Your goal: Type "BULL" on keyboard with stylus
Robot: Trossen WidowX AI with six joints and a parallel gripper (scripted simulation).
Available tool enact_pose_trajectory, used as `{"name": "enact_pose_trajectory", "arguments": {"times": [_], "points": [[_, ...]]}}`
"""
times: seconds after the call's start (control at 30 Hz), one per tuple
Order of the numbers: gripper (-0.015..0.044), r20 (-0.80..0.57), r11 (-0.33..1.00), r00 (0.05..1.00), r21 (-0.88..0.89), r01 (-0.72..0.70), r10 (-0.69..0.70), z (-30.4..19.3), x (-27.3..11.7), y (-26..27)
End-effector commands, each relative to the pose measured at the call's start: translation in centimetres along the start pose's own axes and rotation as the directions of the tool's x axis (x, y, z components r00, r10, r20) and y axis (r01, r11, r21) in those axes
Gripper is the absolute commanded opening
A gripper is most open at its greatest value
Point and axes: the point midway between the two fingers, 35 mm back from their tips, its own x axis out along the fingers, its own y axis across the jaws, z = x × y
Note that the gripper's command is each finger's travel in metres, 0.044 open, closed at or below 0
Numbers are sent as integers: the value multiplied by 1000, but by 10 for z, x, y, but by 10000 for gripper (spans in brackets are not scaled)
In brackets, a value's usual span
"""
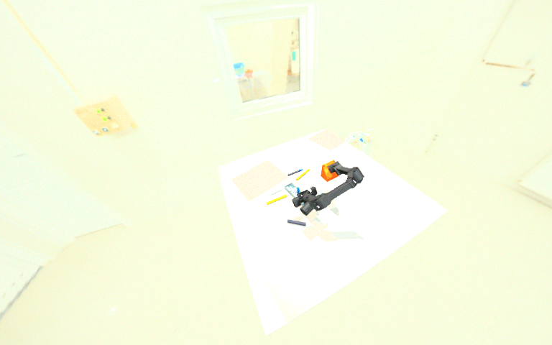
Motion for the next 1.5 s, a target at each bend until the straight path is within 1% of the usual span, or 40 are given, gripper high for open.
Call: {"name": "enact_pose_trajectory", "arguments": {"times": [0.0,0.2,0.43,0.57,0.83,0.87,0.9,1.1,1.27,1.37,1.47], "points": [[81,-4,1000,1000,3,2,-2,0,1,0],[81,-4,1000,1000,3,2,-2,-3,-1,-1],[81,-6,1000,1000,3,2,-2,-34,-19,0],[85,-1,1000,1000,7,0,0,-31,-16,0],[31,-1,1000,1000,7,0,0,-31,-16,0],[5,-2,1000,1000,6,0,0,-32,-17,0],[0,-3,1000,1000,5,1,-1,-33,-18,0],[0,-5,1000,1000,3,2,-2,-18,-10,0],[0,-5,1000,1000,3,2,-2,-17,-10,0],[79,-5,1000,1000,3,2,-2,-17,-9,0],[81,-5,1000,1000,3,2,-2,-17,-8,0]]}}
